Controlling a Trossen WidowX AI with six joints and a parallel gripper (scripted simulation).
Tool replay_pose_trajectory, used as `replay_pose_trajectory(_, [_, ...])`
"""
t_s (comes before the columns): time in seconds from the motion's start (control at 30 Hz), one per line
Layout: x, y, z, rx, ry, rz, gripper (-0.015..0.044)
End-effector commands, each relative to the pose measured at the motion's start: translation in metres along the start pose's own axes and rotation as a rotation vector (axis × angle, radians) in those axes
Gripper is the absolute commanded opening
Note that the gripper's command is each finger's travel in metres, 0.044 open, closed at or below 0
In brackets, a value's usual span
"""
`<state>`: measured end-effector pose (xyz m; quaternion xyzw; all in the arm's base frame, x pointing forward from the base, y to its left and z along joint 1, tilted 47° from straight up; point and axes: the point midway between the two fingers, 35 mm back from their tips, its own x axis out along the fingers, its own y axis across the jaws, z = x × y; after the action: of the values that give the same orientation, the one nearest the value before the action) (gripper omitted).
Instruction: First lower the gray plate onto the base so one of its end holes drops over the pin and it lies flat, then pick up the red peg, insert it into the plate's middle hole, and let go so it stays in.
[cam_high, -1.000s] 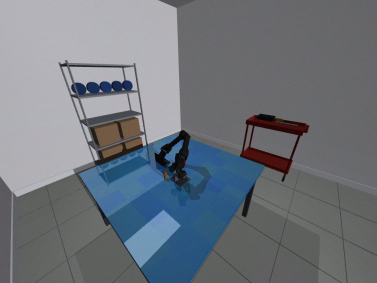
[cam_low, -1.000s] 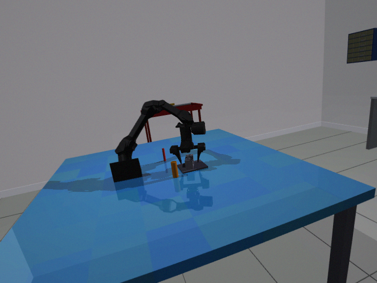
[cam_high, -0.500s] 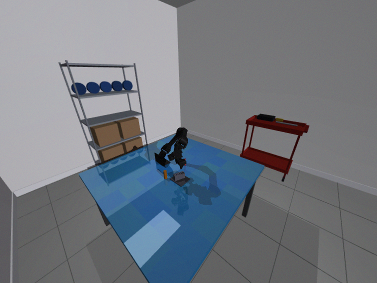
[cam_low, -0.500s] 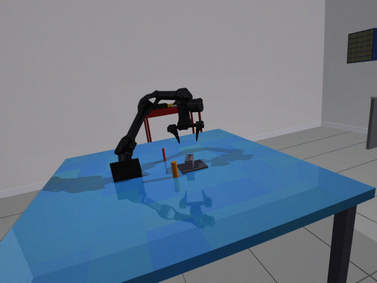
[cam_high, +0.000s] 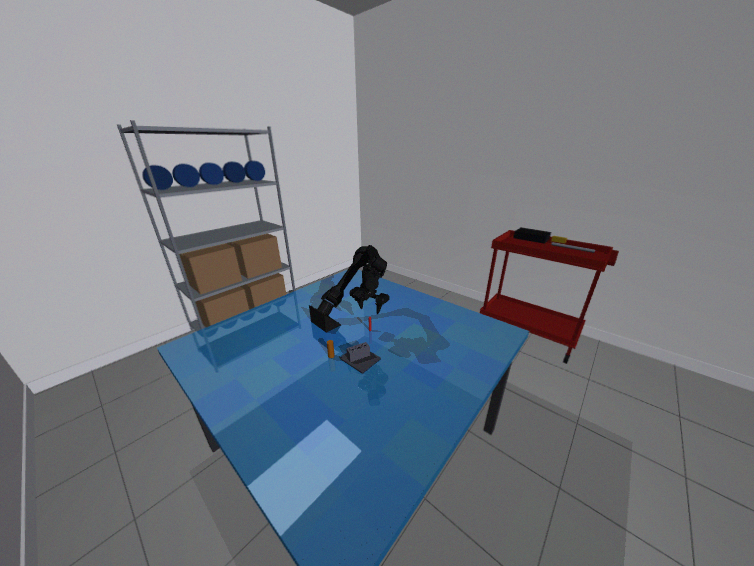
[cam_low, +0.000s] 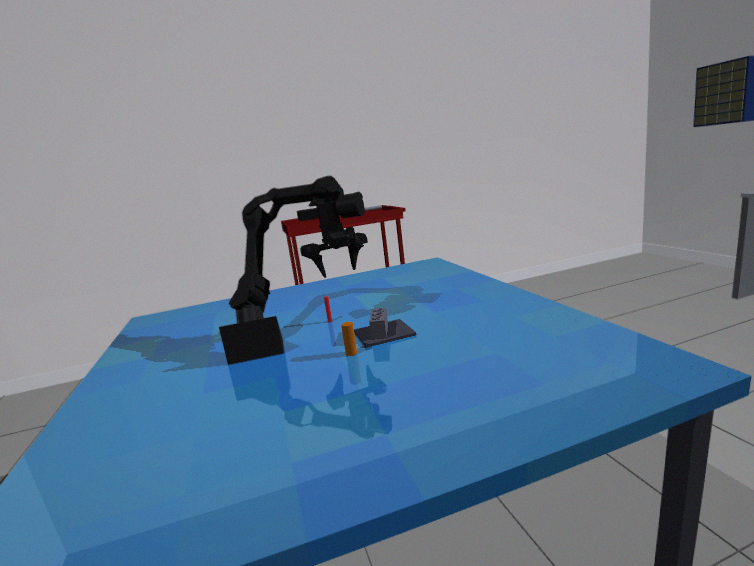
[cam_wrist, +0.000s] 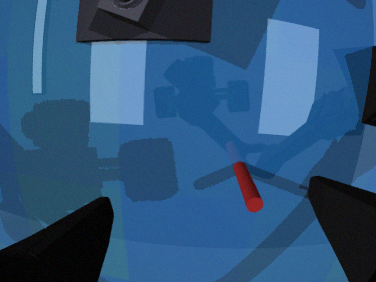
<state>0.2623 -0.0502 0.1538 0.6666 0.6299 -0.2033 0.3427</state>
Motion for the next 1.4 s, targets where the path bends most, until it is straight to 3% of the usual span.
replay_pose_trajectory(0.0, [0.007,-0.029,-0.037,-0.158,0.010,0.000,0.0440])
replay_pose_trajectory(0.27, [0.013,-0.038,-0.052,-0.233,0.013,0.001,0.0440])
replay_pose_trajectory(0.4, [0.041,-0.037,-0.052,-0.335,0.040,-0.026,0.0440])
replay_pose_trajectory(1.37, [0.086,-0.036,-0.054,-0.335,0.037,-0.025,0.0440])
